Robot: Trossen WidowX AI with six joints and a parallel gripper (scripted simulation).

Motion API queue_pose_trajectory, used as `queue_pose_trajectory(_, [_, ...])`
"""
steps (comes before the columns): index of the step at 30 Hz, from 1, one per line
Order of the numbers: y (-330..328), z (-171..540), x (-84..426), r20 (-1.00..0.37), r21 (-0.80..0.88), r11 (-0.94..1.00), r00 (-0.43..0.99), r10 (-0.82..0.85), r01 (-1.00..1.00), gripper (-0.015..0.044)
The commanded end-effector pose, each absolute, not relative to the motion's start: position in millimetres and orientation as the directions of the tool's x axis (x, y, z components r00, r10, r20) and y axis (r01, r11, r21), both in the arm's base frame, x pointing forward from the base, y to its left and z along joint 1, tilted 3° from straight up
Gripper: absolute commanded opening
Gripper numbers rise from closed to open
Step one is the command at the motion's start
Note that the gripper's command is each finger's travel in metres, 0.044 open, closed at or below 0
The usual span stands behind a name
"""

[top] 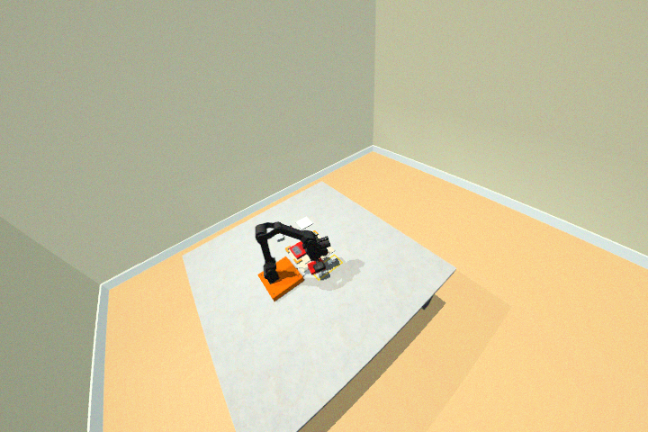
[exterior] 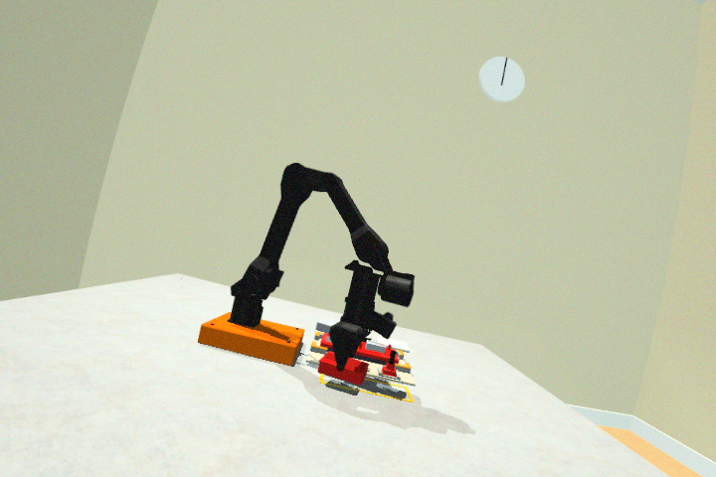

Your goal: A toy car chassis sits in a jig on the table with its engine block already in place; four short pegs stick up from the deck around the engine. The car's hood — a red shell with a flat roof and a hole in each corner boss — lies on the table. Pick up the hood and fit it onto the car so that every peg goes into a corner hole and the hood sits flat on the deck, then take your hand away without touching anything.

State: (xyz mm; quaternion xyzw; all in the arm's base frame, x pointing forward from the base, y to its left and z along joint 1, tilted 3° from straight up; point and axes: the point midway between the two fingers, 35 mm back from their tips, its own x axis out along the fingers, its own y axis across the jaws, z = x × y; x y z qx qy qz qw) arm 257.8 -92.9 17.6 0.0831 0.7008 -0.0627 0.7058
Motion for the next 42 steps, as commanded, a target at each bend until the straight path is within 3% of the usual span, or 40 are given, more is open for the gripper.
queue_pose_trajectory(1, [-92, 15, 257, -0.999, 0.033, 0.977, 0.007, 0.032, 0.211, 0.044])
queue_pose_trajectory(15, [-92, 8, 257, -0.999, 0.033, 0.977, 0.007, 0.032, 0.211, 0.044])
queue_pose_trajectory(19, [-93, 10, 258, -1.0, 0.029, 0.978, 0.01, 0.028, 0.205, 0.0335])
queue_pose_trajectory(28, [-93, 10, 258, -1.0, 0.029, 0.978, 0.01, 0.028, 0.205, 0.0275])
queue_pose_trajectory(38, [-93, 26, 258, -1.0, 0.029, 0.978, 0.01, 0.027, 0.205, 0.0012])
queue_pose_trajectory(42, [-94, 41, 258, -1.0, 0.029, 0.978, 0.01, 0.027, 0.205, 0.0])
